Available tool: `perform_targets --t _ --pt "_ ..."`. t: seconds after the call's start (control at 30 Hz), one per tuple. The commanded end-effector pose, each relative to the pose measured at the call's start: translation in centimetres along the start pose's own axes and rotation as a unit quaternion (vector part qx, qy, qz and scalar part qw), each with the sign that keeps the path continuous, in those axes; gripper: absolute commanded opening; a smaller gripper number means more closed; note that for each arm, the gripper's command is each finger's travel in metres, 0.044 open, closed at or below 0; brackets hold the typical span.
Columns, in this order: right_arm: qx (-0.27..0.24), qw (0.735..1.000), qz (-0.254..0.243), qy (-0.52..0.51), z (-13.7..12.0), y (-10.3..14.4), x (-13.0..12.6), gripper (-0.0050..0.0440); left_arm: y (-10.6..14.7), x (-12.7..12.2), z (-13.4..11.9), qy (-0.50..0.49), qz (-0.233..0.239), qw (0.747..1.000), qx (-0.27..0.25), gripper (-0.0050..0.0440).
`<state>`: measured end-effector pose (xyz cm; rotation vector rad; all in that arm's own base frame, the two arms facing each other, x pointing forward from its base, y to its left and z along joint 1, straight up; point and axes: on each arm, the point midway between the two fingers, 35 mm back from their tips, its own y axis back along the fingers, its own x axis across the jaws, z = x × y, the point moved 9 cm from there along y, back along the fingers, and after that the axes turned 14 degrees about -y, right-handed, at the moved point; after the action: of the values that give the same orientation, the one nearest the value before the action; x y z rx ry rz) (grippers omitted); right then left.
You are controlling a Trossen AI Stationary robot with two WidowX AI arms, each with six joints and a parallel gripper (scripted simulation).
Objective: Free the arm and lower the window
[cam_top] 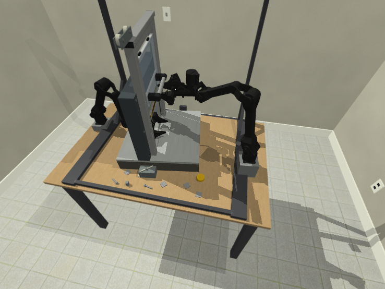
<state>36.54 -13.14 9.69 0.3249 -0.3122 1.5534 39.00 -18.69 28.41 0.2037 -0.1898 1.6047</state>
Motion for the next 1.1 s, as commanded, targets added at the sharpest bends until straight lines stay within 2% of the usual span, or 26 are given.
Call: perform_targets --t 0.0,0.1,0.17,0.57,0.67,0.7,0.93,1.07 --pt "-0.008 1.0 0.005 0.005 0.7 1.2 0.3 0.04 0.8 2.5 7.4 0.05 0.018 0.994 -0.092 0.04" --pt "-0.008 1.0 0.004 0.005 0.6 0.7 0.2 0.04 0.8 2.5 7.4 0.05 0.018 0.994 -0.092 0.04" --pt "-0.007 1.0 0.005 0.005 0.7 2.0 0.3 0.04 0.8 2.5 7.4 0.05 0.018 0.994 -0.092 0.04" --pt "-0.007 1.0 0.004 0.006 0.5 5.1 0.2 0.04 0.8 2.5 7.4 0.05 0.018 0.994 -0.092 0.04" --pt "-0.007 1.0 0.004 0.005 0.5 4.7 0.1 0.04 0.8 2.5 7.4 0.05 0.018 0.994 -0.092 0.04" --pt "-0.007 1.0 0.005 0.006 0.5 5.7 0.2 0.04 0.8 2.5 7.4 0.05 0.018 0.994 -0.092 0.04" --pt "-0.006 1.0 0.004 0.006 0.4 7.6 0.2 0.04 0.8 2.5 7.4 0.05 0.018 0.994 -0.092 0.04" --pt "-0.002 1.0 0.002 0.003 0.1 6.7 0.0 0.04 0.8 2.5 7.4 0.05 0.018 0.994 -0.092 0.04"
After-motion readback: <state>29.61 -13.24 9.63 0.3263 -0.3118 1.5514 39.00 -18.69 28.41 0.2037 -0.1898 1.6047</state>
